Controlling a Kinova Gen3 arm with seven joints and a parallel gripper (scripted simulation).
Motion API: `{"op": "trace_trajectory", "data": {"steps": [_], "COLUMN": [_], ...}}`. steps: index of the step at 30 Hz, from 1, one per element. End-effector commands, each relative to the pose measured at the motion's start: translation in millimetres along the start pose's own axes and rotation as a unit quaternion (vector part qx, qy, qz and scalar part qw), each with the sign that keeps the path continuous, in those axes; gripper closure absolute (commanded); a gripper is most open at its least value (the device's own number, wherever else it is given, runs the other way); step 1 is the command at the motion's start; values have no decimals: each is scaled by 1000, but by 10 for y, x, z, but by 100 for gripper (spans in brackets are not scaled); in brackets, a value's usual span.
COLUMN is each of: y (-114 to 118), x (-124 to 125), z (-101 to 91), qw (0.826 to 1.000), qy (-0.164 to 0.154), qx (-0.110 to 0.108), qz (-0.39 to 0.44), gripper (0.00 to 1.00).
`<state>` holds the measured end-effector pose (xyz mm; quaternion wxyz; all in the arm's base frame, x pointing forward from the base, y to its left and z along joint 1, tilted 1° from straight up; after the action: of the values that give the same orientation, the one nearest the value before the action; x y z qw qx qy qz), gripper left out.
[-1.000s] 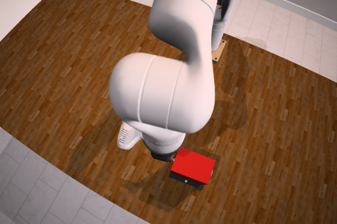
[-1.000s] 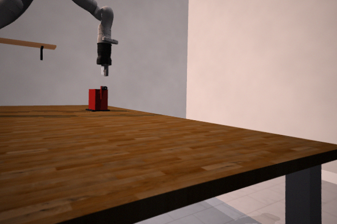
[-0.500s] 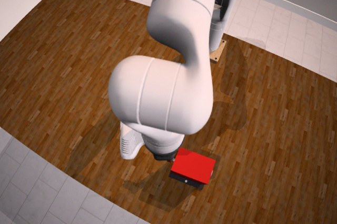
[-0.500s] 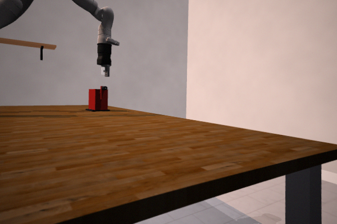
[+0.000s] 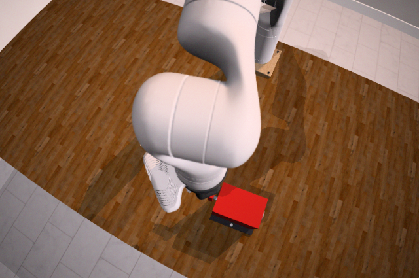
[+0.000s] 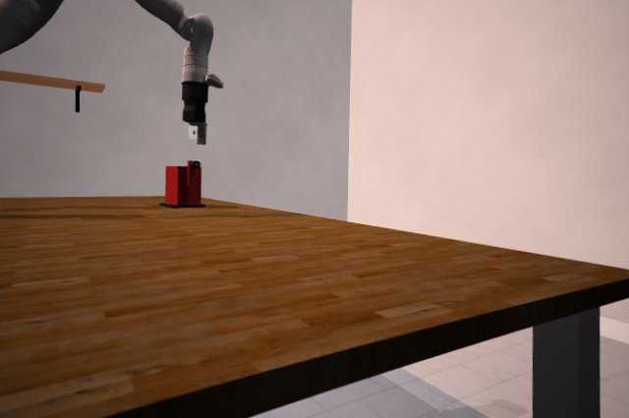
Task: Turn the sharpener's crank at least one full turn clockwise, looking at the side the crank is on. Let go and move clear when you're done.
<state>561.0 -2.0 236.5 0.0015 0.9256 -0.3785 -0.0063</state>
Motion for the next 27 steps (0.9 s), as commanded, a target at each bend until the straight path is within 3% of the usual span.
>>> {"op": "trace_trajectory", "data": {"steps": [1,3,9,18,20,27], "y": [29,29,1,-36,-36,-54], "x": [31,31,36,26,26,7], "z": [10,10,25,38,38,39], "qw": [999,999,987,946,946,892], "qy": [-3,-3,-5,-7,-7,-8], "qx": [-5,-5,-6,-7,-7,-6], "qz": [-50,-50,-158,-325,-325,-452], "gripper": [100,100,100,100,100,100]}}
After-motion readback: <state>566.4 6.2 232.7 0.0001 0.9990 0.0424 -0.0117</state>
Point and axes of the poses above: the point where the finger pads meet when closed, its own z axis out along the fingers, its own y axis across the jaws, x = y × z, the point moved 3 cm from there along -z, back along the fingers, and after that the axes turned 1 degree about z, right-handed, at the moved point
